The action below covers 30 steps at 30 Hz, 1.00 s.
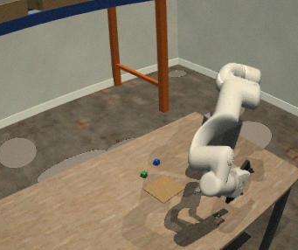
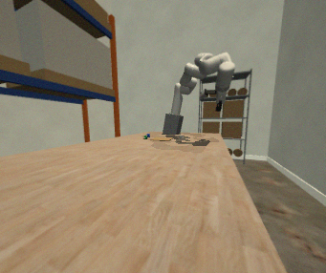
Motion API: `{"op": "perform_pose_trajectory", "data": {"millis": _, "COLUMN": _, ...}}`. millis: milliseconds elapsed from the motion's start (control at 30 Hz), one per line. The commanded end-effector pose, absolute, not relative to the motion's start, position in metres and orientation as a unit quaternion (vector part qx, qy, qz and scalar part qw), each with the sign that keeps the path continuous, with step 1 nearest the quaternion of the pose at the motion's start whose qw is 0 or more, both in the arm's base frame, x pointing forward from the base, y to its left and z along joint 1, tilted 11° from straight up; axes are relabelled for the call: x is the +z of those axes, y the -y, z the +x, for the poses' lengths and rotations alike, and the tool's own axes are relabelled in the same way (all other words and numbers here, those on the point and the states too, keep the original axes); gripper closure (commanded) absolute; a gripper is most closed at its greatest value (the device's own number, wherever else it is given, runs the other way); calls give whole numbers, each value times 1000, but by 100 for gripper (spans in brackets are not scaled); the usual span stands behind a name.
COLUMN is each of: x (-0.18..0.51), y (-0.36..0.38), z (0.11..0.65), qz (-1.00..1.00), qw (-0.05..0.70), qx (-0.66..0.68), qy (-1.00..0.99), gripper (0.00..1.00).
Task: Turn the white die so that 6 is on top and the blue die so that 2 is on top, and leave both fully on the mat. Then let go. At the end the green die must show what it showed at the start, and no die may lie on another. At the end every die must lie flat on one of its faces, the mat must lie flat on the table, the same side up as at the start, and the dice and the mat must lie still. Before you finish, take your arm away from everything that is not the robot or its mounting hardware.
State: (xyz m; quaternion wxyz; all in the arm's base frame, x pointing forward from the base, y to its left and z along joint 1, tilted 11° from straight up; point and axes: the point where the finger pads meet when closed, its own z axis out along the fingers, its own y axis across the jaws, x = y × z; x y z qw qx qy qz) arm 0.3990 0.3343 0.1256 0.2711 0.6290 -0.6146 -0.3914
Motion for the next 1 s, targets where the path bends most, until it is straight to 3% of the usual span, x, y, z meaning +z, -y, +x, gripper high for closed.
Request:
{"op": "perform_pose_trajectory", "data": {"millis": 0, "x": 127, "y": -335, "z": 400, "qz": 630, "qw": 269, "qx": -391, "qy": 615, "gripper": 0}}
{"op": "perform_pose_trajectory", "data": {"millis": 667, "x": 125, "y": -331, "z": 404, "qz": 629, "qw": 261, "qx": -393, "qy": 617, "gripper": 0}}
{"op": "perform_pose_trajectory", "data": {"millis": 967, "x": 77, "y": -251, "z": 468, "qz": 621, "qw": 127, "qx": -406, "qy": 658, "gripper": 0}}
